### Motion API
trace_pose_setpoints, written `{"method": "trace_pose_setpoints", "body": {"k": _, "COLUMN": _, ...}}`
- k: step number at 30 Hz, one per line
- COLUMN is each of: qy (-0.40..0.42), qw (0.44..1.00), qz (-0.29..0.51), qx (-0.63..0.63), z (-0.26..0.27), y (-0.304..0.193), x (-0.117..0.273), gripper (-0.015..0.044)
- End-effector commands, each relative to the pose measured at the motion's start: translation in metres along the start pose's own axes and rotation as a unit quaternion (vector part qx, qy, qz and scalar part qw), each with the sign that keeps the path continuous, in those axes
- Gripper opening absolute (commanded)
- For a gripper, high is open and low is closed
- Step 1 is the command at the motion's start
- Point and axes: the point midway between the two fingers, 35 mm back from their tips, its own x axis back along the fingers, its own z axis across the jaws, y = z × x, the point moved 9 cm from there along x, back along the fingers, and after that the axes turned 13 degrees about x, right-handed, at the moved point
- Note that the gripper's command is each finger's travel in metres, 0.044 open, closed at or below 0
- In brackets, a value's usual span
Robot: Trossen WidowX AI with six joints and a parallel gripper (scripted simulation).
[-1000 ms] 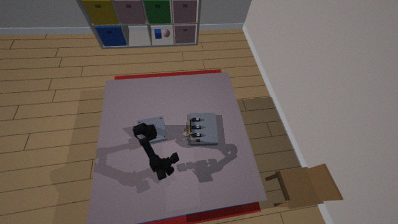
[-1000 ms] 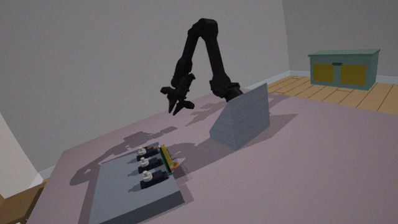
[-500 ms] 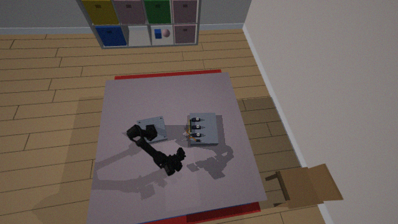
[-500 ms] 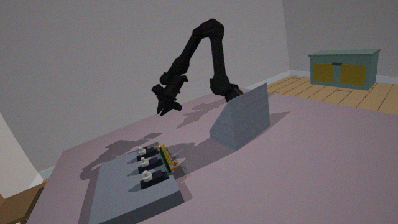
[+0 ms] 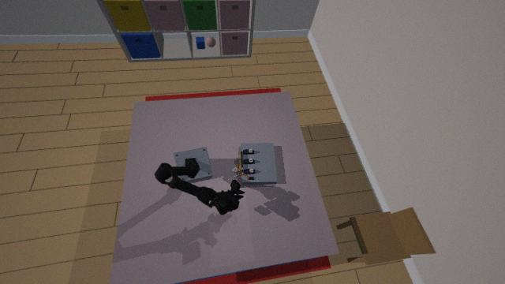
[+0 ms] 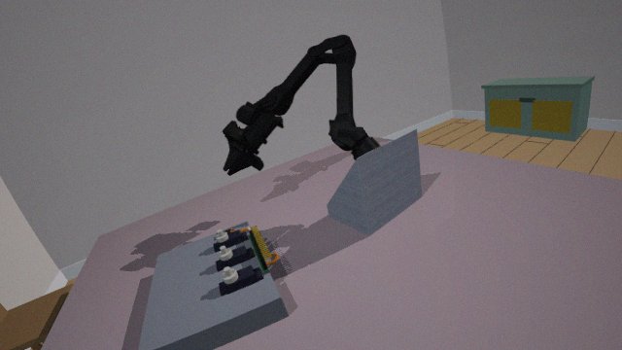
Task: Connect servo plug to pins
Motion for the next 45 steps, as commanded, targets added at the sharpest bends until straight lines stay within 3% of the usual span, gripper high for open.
{"method": "trace_pose_setpoints", "body": {"k": 1, "qy": 0.007, "qw": 1.000, "qz": -0.023, "qx": 0.017, "z": 0.012, "y": 0.006, "x": -0.004, "gripper": 0.0115}}
{"method": "trace_pose_setpoints", "body": {"k": 29, "qy": 0.089, "qw": 0.967, "qz": -0.226, "qx": 0.079, "z": 0.117, "y": 0.049, "x": 0.006, "gripper": 0.0115}}
{"method": "trace_pose_setpoints", "body": {"k": 34, "qy": 0.079, "qw": 0.976, "qz": -0.186, "qx": 0.075, "z": 0.119, "y": 0.049, "x": -0.005, "gripper": 0.0115}}
{"method": "trace_pose_setpoints", "body": {"k": 45, "qy": 0.023, "qw": 0.997, "qz": -0.009, "qx": 0.074, "z": 0.126, "y": 0.042, "x": -0.054, "gripper": 0.0115}}
